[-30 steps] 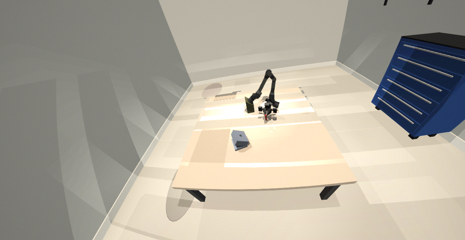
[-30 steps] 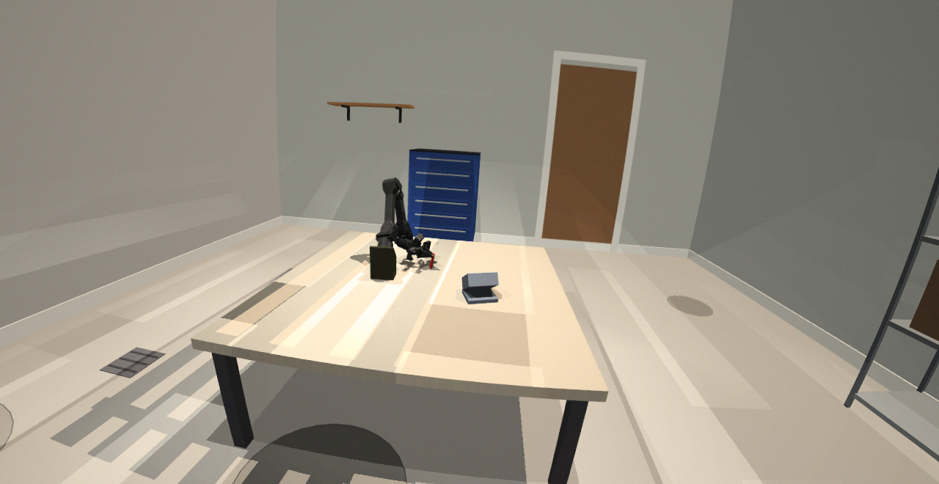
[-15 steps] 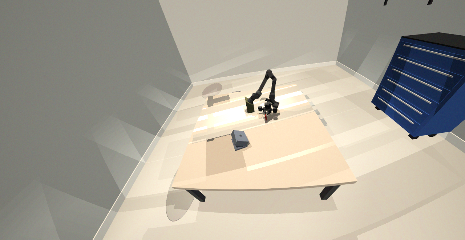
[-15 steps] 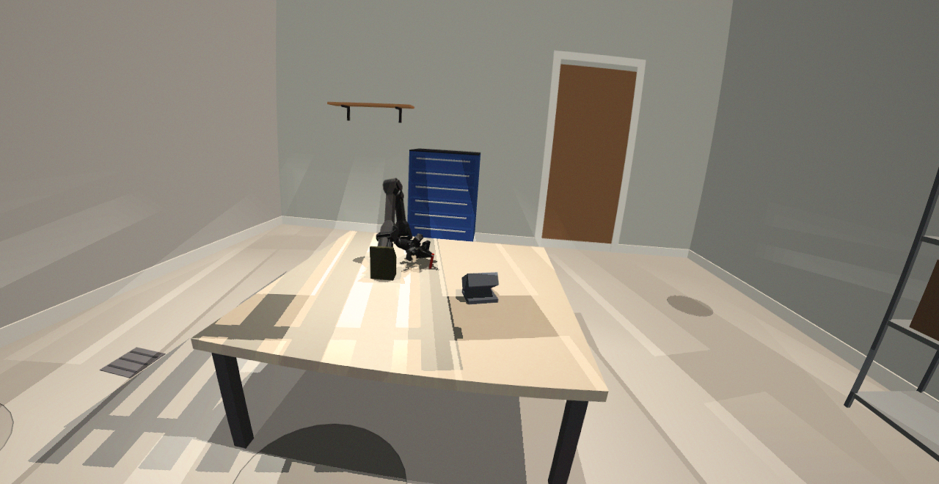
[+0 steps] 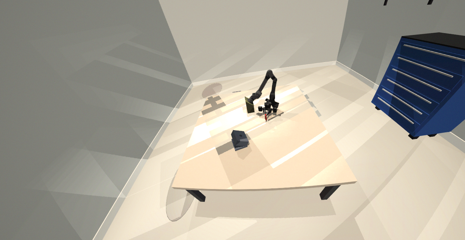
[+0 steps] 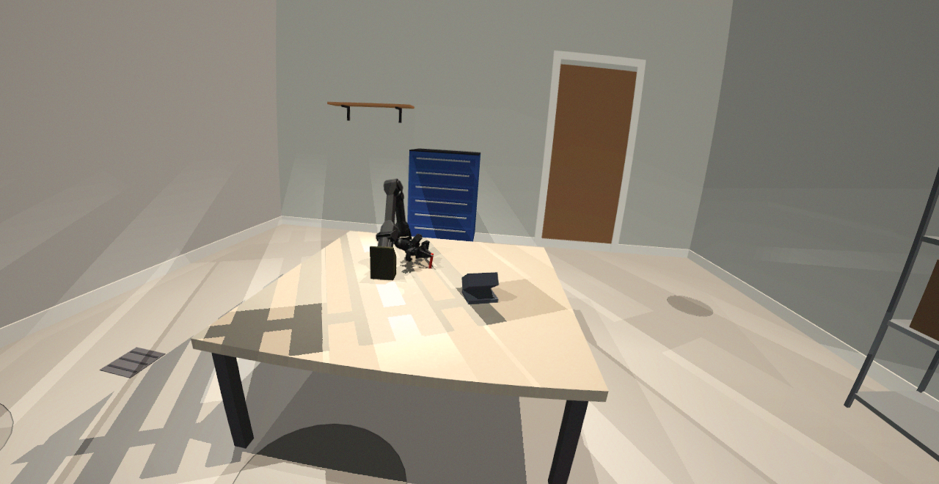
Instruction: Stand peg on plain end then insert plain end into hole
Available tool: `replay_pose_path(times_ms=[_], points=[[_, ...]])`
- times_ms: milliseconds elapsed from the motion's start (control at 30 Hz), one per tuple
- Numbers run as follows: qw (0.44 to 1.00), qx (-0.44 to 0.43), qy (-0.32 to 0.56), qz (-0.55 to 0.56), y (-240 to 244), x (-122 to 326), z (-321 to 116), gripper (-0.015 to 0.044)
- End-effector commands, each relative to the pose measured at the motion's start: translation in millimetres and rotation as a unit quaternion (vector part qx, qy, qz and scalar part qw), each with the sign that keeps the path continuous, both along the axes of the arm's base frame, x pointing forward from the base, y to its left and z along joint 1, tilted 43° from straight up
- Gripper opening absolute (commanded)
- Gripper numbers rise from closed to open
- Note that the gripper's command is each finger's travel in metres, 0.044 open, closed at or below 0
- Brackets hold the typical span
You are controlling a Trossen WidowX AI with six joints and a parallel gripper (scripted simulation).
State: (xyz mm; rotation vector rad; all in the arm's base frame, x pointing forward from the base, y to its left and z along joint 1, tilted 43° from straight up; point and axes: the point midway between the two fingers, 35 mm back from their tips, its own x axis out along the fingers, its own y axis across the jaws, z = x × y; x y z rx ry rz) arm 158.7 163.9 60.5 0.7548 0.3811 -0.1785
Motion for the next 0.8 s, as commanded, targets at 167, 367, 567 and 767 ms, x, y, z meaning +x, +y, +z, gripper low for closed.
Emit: replay_pose_path(times_ms=[167, 367, 567, 767], points=[[1.0, 0.001, -0.002, -0.001, 1.8, -2.6, -1.3, 0.005], [1.0, 0.001, -0.005, -0.003, 1.8, -3.8, -1.2, 0.005], [1.0, 0.002, -0.008, -0.004, 1.8, -4.9, -1.3, 0.005], [1.0, 0.002, -0.011, -0.006, 1.8, -6.0, -1.4, 0.005]])
